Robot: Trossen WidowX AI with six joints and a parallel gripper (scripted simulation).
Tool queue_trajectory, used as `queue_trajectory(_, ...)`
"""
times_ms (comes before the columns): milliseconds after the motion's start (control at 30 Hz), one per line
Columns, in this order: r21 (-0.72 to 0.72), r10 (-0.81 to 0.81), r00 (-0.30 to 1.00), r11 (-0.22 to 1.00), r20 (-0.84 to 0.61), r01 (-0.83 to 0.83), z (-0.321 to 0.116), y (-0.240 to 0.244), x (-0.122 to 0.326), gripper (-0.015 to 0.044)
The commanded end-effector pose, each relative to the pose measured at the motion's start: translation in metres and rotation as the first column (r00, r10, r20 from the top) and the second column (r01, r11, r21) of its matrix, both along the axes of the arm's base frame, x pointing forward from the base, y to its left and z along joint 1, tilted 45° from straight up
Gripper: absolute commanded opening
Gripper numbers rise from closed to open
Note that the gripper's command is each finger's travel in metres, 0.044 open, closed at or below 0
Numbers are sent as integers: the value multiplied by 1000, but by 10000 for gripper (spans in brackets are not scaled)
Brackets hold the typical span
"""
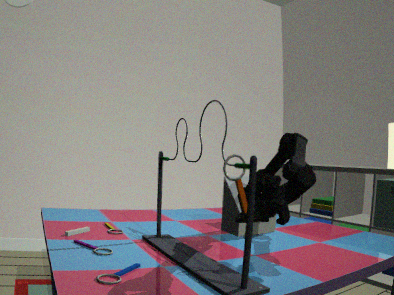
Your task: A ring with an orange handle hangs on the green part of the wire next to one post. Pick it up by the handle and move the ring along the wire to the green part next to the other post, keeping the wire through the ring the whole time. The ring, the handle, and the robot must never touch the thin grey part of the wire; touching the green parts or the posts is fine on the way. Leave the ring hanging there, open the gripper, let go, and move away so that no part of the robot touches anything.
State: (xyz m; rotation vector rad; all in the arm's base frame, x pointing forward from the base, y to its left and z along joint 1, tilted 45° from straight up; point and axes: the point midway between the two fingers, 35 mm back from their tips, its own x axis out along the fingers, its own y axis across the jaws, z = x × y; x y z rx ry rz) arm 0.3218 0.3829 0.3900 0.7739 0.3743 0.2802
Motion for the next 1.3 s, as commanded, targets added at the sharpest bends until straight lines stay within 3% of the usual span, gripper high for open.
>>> queue_trajectory(0, -1, 44, 998, 999, -47, -44, 2, -11, -8, -150)
queue_trajectory(633, -138, 88, 991, 985, -105, -102, -19, -39, -14, -150)
queue_trajectory(1267, -492, 43, 996, 867, -80, -77, -50, -91, -7, -150)
